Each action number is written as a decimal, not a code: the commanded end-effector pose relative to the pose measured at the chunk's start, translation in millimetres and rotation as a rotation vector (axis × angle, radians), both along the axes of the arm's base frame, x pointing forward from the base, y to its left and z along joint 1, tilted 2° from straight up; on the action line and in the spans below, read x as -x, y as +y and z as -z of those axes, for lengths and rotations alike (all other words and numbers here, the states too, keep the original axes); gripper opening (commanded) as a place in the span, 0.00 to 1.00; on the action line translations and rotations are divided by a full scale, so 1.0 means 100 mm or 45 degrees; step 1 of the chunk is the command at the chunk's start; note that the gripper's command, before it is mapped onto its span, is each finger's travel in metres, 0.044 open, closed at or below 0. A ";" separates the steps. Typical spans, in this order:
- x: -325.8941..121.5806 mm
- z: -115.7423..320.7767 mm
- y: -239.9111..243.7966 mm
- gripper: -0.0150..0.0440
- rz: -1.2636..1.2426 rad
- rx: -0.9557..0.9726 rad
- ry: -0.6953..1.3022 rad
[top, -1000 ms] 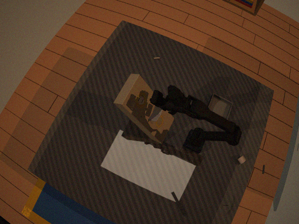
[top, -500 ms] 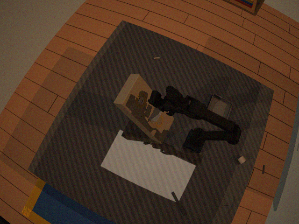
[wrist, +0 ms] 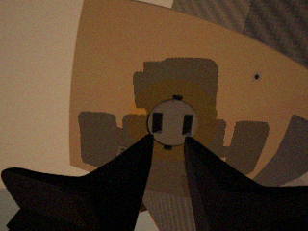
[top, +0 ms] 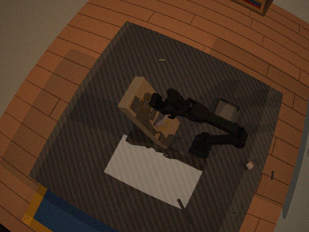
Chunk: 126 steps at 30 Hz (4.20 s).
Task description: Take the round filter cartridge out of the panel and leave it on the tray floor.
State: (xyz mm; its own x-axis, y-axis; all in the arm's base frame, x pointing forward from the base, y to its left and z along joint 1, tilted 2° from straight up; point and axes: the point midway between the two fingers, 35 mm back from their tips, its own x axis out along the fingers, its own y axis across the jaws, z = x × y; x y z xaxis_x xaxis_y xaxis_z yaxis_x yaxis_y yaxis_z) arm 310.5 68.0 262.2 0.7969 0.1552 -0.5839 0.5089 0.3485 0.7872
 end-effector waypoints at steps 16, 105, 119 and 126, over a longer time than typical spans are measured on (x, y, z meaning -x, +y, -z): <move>-0.18 0.18 0.04 0.43 -0.001 -0.006 0.009; -0.36 0.31 0.08 0.43 -0.001 -0.007 0.007; -0.31 0.28 0.06 0.34 0.001 -0.002 0.005; -0.34 0.30 0.07 0.25 -0.039 0.049 -0.005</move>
State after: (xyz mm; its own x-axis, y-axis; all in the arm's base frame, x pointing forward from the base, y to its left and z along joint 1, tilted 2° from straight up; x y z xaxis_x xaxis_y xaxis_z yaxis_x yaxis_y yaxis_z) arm 341.1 74.0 234.6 0.7942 0.1543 -0.5877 0.5103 0.3558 0.7830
